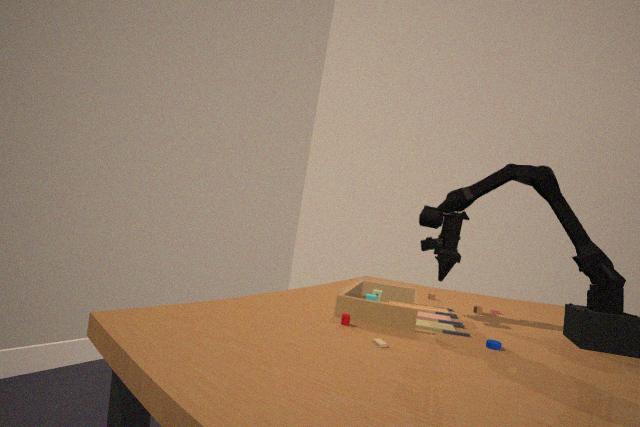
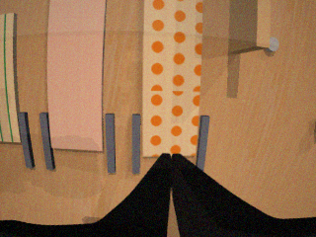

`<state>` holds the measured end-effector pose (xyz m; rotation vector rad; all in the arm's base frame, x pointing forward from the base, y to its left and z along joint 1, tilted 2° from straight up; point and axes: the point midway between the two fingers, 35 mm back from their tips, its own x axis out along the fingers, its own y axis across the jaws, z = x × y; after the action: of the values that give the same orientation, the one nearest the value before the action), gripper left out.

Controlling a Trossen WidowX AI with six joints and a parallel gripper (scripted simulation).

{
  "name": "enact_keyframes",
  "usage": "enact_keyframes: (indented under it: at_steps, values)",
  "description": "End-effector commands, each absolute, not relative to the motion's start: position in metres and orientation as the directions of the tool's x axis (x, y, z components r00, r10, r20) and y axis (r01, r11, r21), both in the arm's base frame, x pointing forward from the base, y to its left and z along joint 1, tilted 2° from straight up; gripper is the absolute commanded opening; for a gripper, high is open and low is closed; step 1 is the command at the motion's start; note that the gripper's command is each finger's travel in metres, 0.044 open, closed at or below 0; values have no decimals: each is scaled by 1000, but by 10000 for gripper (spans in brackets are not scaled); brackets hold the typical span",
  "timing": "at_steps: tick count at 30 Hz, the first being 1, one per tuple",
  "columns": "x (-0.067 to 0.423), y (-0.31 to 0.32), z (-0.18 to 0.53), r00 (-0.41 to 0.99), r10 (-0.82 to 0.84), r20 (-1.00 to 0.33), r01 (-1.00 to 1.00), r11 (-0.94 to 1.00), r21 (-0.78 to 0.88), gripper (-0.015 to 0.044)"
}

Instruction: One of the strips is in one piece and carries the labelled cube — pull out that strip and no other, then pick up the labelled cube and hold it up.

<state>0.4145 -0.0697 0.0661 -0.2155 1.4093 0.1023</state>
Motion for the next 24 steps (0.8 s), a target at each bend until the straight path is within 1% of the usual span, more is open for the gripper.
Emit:
enact_keyframes:
  at_steps: [1,24]
  values:
    - [417,-84,46,48,-33,-998,-227,973,-43,0]
    - [417,-86,17,48,-33,-998,-227,973,-43,0]
